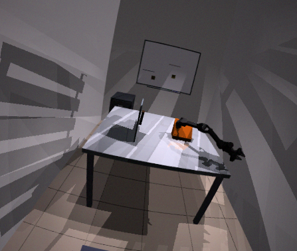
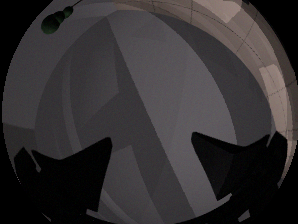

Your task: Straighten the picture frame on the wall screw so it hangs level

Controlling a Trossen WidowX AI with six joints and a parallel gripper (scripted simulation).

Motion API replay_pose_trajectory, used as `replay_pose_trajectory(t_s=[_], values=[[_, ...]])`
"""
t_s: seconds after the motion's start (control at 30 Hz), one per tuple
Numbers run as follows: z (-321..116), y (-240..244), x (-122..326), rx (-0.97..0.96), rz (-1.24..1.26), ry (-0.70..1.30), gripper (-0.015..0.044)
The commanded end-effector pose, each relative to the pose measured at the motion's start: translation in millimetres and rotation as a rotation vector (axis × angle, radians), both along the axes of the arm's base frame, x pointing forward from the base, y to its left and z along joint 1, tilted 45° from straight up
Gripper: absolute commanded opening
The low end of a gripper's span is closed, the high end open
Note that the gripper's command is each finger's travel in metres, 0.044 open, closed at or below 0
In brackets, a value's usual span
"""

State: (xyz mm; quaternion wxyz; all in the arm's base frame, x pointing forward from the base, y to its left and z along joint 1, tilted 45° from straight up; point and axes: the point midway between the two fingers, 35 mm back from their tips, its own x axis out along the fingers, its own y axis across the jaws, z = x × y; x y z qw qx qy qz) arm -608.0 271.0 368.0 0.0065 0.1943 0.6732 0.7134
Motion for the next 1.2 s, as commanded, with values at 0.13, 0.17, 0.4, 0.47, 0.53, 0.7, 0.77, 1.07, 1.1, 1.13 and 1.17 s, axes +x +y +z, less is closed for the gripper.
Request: replay_pose_trajectory(t_s=[0.13,0.17,0.4,0.47,0.53,0.7,0.77,1.07,1.1,1.13,1.17], values=[[21.0,40.6,37.4,0.017,-0.082,0.007,0.0269],[26.7,51.3,48.8,0.022,-0.106,0.009,0.0260],[42.3,88.7,97.7,0.098,-0.207,-0.024,0.0260],[48.8,104.6,119.1,0.129,-0.254,-0.033,0.0260],[60.0,124.4,147.9,0.148,-0.314,-0.031,0.0260],[85.8,163.8,222.0,0.195,-0.462,-0.029,0.0260],[91.6,172.7,242.9,0.204,-0.501,-0.030,0.0260],[100.3,215.4,369.8,0.162,-0.704,-0.029,0.0260],[100.0,219.0,387.1,0.151,-0.730,-0.028,0.0260],[99.5,222.0,404.3,0.140,-0.755,-0.026,0.0260],[98.8,224.5,421.4,0.129,-0.781,-0.024,0.0260]])
